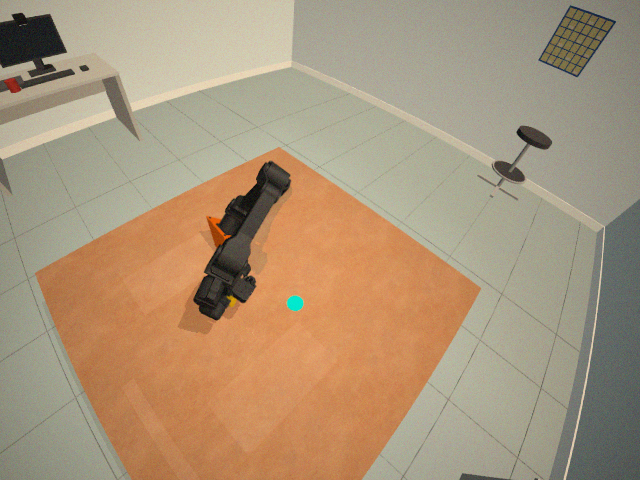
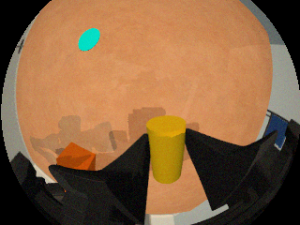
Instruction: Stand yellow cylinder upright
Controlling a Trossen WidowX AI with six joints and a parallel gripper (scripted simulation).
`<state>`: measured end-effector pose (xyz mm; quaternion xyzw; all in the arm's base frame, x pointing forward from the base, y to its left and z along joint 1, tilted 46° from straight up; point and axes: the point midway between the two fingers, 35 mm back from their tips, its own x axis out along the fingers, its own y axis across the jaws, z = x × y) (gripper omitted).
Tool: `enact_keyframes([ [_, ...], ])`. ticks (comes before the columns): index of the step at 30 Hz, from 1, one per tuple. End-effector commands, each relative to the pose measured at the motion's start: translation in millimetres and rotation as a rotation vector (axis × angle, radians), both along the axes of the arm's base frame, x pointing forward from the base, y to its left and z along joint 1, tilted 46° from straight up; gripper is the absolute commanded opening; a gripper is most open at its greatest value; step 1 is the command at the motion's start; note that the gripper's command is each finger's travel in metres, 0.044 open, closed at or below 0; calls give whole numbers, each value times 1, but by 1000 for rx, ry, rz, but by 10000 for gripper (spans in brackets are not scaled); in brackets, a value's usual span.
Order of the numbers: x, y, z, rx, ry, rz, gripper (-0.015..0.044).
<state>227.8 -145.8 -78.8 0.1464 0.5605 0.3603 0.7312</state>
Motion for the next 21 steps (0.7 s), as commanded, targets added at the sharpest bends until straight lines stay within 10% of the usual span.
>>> enact_keyframes([
  [1, 10, -1, 9, -9, 6, -23, 105],
  [21, 47, 21, 45, 5, 117, -149, 105],
])
